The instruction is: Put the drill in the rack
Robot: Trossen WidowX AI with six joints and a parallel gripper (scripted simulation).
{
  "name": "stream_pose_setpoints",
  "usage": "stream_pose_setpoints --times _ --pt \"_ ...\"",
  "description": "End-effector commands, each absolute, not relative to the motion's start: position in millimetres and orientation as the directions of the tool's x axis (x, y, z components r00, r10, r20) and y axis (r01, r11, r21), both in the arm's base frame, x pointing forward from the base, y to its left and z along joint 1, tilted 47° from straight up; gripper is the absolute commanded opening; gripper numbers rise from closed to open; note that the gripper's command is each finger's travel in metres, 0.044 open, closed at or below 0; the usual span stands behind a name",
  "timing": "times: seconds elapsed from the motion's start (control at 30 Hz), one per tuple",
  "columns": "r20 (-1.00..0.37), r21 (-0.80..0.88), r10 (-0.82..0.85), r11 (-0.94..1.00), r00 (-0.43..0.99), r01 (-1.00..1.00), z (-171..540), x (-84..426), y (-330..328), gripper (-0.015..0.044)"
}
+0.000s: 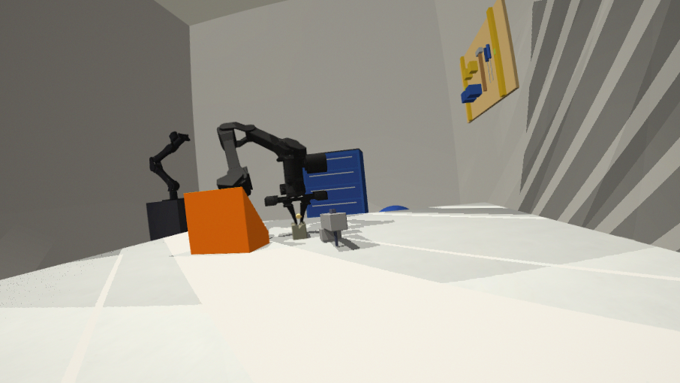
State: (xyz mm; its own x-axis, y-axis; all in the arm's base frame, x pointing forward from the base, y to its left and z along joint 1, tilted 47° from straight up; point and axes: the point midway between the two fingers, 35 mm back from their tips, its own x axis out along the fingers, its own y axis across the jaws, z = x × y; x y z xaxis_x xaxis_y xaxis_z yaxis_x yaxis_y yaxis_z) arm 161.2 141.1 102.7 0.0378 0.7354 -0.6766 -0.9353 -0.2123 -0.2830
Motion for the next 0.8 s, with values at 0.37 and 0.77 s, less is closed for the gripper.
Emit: stream_pose_setpoints --times 0.37,0.77 --pt "-0.680 -0.274 0.733 -0.209 0.035 -0.939 90.0 161.1 153.2 0.0000" --pt "-0.679 -0.274 0.733 -0.209 0.035 -0.939 82.2 159.0 156.3 0.0000"
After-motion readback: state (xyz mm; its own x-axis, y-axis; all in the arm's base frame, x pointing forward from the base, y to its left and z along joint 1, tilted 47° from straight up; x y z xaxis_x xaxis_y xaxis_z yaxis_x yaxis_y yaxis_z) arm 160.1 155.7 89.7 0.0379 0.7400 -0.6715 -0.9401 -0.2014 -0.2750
